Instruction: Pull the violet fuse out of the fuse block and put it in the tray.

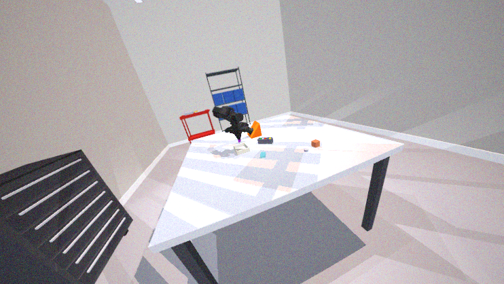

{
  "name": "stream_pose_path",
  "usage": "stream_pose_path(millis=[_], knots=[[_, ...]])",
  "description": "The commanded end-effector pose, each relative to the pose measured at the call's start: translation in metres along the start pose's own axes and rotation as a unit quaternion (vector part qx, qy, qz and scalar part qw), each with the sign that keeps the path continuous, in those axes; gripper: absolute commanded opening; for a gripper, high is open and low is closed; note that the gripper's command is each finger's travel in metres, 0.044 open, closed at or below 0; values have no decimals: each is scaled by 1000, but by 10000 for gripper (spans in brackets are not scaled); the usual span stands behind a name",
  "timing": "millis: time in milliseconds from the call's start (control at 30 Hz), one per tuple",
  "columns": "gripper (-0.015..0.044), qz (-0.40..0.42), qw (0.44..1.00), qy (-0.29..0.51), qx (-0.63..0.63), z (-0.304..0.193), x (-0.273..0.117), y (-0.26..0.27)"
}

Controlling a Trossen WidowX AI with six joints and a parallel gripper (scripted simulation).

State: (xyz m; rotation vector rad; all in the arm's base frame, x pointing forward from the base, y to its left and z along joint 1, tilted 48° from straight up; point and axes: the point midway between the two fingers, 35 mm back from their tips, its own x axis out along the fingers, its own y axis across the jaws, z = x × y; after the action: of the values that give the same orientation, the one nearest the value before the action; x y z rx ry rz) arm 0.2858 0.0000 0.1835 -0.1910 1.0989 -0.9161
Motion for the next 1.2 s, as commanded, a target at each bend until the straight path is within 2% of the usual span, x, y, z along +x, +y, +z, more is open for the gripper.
stream_pose_path(millis=[0, 633, 1033, 1167], knots=[[0, -1, 1000, -2, 0, 1, 6, -1], [0, -2, 1000, -3, 0, 1, 35, -2], [315, -1, 1000, 0, 1, 1, 32, -1], [330, -1, 1000, -2, 0, 1, 3, -1]])
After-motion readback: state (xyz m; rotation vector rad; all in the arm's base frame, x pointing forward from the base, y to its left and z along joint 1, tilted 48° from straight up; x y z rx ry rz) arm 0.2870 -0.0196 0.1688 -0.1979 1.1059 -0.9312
